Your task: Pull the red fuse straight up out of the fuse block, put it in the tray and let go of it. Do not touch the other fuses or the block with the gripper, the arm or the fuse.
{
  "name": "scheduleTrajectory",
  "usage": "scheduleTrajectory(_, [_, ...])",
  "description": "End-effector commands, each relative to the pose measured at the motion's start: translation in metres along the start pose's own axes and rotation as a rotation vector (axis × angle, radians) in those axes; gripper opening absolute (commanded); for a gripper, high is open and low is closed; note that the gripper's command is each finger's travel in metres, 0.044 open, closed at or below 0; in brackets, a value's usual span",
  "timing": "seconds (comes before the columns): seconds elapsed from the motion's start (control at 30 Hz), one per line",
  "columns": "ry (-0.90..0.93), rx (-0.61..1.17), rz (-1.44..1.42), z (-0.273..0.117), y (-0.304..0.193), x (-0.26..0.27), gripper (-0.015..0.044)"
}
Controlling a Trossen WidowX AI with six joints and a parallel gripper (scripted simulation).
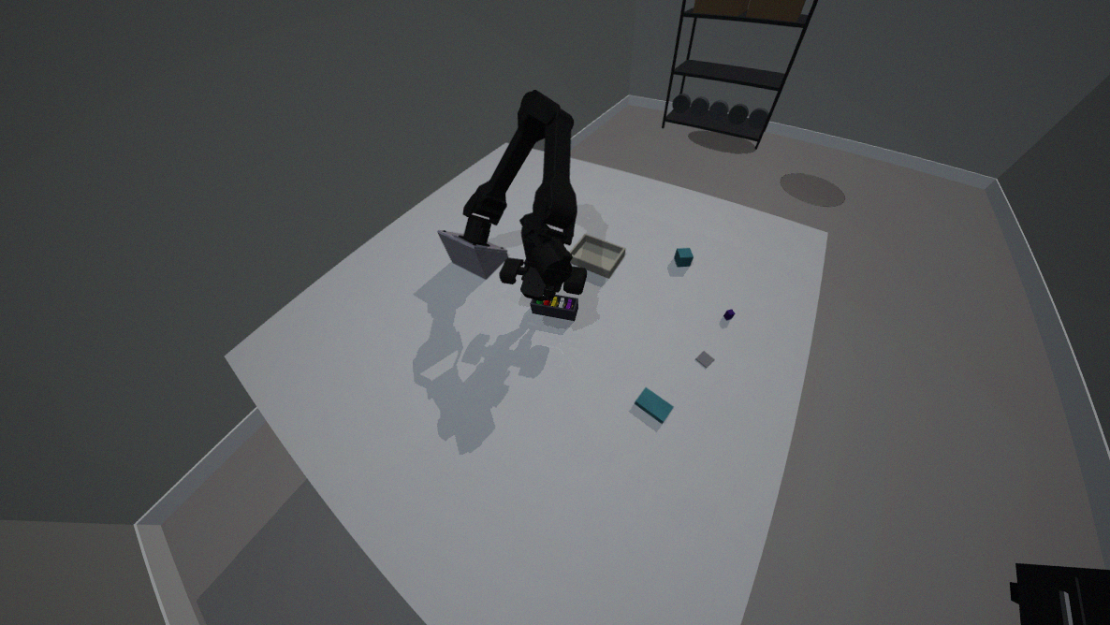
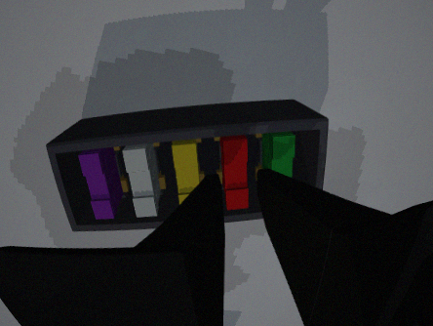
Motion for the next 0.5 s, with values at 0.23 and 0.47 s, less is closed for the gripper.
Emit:
scheduleTrajectory(0.23, [0.002, 0.004, 0.007, 0.0064, 0.0004, -0.0004, 0.0068])
scheduleTrajectory(0.47, [0.002, 0.004, 0.007, 0.0115, 0.0003, -0.0005, 0.0068])
Point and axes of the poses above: the point midway between the two fingers, 35 mm back from their tips, its own z axis out along the fingers, its own x axis across the jaws, y = z × x, the point moved 8 cm from there along -z, back along the fingers, and after that the axes turned 4 degrees about -z, right-handed, at the moved point
